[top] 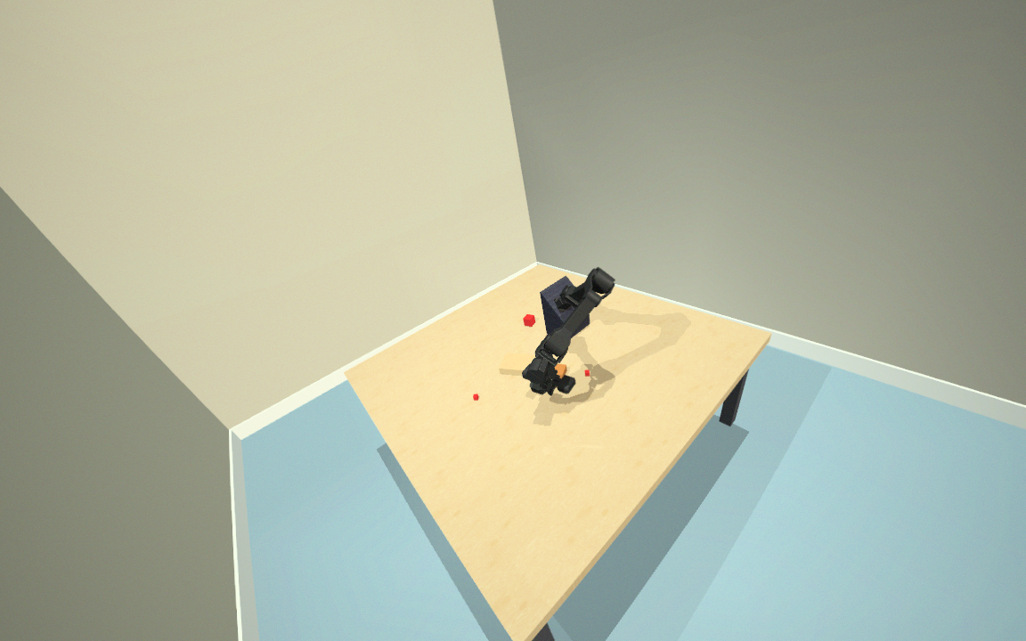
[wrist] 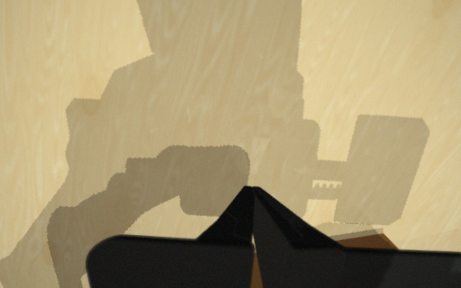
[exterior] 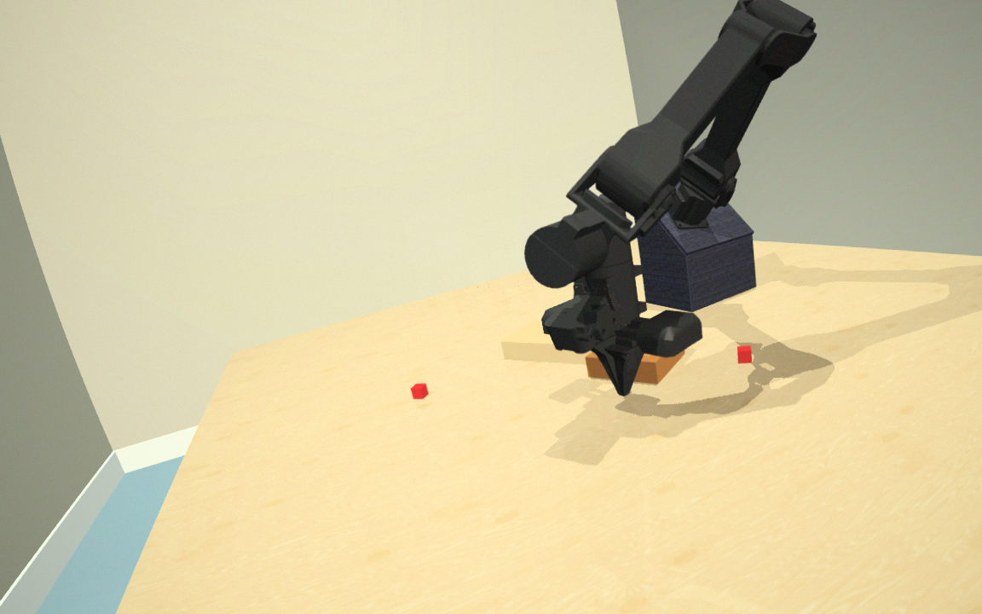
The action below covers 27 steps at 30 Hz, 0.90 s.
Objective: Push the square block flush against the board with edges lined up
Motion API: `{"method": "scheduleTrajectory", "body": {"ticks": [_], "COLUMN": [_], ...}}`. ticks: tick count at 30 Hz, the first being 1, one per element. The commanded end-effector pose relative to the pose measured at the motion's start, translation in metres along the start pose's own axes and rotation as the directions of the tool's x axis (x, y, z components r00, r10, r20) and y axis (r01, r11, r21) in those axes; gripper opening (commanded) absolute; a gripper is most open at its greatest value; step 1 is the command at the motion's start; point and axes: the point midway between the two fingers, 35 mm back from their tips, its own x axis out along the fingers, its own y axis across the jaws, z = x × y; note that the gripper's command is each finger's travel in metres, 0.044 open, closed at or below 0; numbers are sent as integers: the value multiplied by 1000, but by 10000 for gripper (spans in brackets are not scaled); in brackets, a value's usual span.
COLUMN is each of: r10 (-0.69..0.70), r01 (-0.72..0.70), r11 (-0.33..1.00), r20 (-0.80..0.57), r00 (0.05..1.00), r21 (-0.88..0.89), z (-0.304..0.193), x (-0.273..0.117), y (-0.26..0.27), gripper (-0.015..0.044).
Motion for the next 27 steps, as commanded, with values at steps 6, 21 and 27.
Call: {"method": "scheduleTrajectory", "body": {"ticks": [6,21,27], "r10": [3,0,0], "r01": [-2,0,0], "r11": [1000,998,970], "r20": [4,3,2], "r00": [1000,1000,1000], "r21": [-10,-61,-241], "z": [16,6,-18], "x": [-1,-55,-55], "y": [2,1,4], "gripper": [0,0,0]}}
